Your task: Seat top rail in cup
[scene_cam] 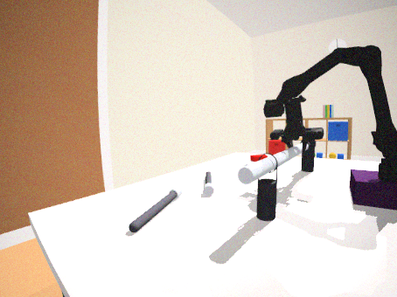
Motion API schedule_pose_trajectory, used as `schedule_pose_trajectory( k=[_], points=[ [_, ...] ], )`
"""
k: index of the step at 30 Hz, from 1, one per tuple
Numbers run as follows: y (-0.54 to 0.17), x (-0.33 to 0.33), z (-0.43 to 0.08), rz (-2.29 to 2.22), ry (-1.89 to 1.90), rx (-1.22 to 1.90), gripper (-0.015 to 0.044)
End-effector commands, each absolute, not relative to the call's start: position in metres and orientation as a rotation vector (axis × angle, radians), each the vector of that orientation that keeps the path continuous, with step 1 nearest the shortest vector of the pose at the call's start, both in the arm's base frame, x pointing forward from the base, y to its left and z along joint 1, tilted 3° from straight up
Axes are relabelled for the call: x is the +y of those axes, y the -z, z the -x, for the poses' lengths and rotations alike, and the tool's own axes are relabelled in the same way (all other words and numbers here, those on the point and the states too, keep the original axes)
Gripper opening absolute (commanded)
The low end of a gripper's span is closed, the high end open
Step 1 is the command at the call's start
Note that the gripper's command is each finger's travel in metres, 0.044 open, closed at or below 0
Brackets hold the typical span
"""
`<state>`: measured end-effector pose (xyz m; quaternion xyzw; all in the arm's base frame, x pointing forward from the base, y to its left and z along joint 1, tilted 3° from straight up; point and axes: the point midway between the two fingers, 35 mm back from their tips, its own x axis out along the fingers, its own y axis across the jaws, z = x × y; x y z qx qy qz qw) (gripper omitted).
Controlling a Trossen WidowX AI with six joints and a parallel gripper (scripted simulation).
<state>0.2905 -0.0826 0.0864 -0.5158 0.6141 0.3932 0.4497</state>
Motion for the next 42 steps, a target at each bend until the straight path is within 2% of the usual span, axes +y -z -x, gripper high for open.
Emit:
schedule_pose_trajectory(
  k=[1, 42],
  points=[
    [-0.0892, -0.0866, -0.2916, 1.288, -0.967, 1.522, 0.0],
    [-0.0872, -0.0871, -0.2905, 1.27, -0.982, 1.511, 0.0]
  ],
)
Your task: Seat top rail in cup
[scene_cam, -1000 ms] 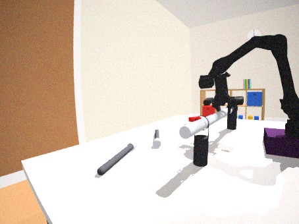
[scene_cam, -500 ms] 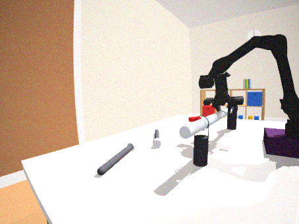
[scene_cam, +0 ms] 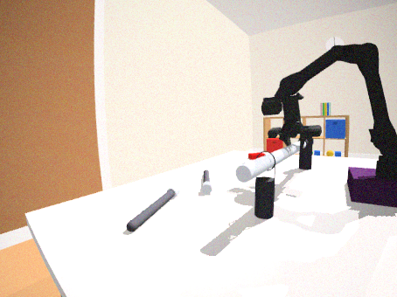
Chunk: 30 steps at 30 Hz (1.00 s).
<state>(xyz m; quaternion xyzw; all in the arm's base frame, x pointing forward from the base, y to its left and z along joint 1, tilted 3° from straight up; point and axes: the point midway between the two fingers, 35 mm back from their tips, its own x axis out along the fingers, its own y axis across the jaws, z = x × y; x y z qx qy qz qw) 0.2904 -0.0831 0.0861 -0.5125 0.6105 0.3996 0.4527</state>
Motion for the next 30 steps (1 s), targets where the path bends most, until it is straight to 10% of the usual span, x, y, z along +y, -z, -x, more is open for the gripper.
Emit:
schedule_pose_trajectory(
  k=[1, 30],
  points=[
    [-0.087, -0.088, -0.29, 1.27, -0.982, 1.511, 0.0],
    [-0.096, -0.106, -0.291, 1.271, -0.981, 1.512, 0.0]
  ],
)
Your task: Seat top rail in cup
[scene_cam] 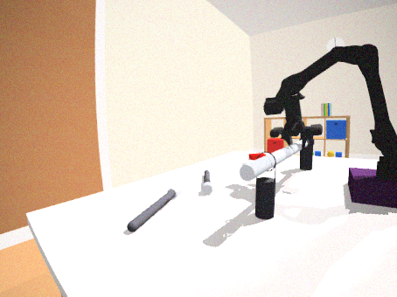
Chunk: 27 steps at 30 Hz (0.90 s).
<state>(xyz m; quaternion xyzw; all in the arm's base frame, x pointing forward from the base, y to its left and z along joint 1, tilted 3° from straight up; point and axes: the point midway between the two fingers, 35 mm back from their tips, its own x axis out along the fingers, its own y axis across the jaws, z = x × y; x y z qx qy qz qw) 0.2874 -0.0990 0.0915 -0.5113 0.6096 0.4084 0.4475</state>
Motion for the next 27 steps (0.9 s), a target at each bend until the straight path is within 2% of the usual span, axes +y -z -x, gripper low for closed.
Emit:
schedule_pose_trajectory(
  k=[1, 27],
  points=[
    [-0.096, -0.107, -0.291, 1.272, -0.981, 1.512, 0.0],
    [-0.092, -0.117, -0.288, 1.266, -1.014, 1.509, 0.0]
  ],
)
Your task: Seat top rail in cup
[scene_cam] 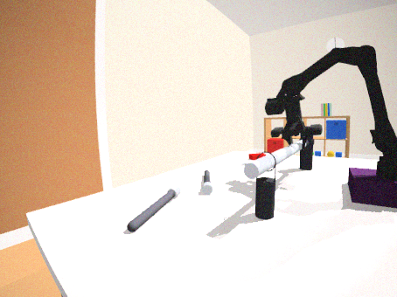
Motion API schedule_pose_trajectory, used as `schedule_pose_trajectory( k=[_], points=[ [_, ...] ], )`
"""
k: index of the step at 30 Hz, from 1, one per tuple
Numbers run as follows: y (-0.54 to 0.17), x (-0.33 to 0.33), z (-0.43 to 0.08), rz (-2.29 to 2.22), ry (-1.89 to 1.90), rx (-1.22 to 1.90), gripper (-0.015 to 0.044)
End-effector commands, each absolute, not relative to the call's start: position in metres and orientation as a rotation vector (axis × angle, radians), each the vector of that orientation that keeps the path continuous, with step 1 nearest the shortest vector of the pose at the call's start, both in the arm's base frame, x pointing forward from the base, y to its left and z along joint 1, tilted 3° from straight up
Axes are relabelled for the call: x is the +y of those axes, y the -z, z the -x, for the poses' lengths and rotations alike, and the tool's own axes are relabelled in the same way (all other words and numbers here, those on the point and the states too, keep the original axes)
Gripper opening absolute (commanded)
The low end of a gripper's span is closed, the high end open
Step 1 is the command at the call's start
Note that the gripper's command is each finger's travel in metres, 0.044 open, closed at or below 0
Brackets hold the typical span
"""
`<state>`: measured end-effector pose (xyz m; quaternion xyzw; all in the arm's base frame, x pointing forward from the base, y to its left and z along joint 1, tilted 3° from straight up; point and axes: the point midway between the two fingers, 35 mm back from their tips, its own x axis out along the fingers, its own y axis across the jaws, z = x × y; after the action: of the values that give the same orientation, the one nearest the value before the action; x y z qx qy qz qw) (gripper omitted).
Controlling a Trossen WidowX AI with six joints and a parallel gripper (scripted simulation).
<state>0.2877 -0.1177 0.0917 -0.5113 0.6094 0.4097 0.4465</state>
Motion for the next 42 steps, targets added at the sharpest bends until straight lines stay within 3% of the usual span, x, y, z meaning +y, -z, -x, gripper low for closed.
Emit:
schedule_pose_trajectory(
  k=[1, 7, 24, 42],
  points=[
    [-0.092, -0.117, -0.288, 1.266, -1.014, 1.509, 0.0],
    [-0.092, -0.117, -0.288, 1.266, -1.014, 1.509, 0.0],
    [-0.112, -0.095, -0.292, 1.265, -1.016, 1.507, 0.044],
    [-0.173, -0.064, -0.292, 1.267, -1.029, 1.511, 0.044]
  ],
)
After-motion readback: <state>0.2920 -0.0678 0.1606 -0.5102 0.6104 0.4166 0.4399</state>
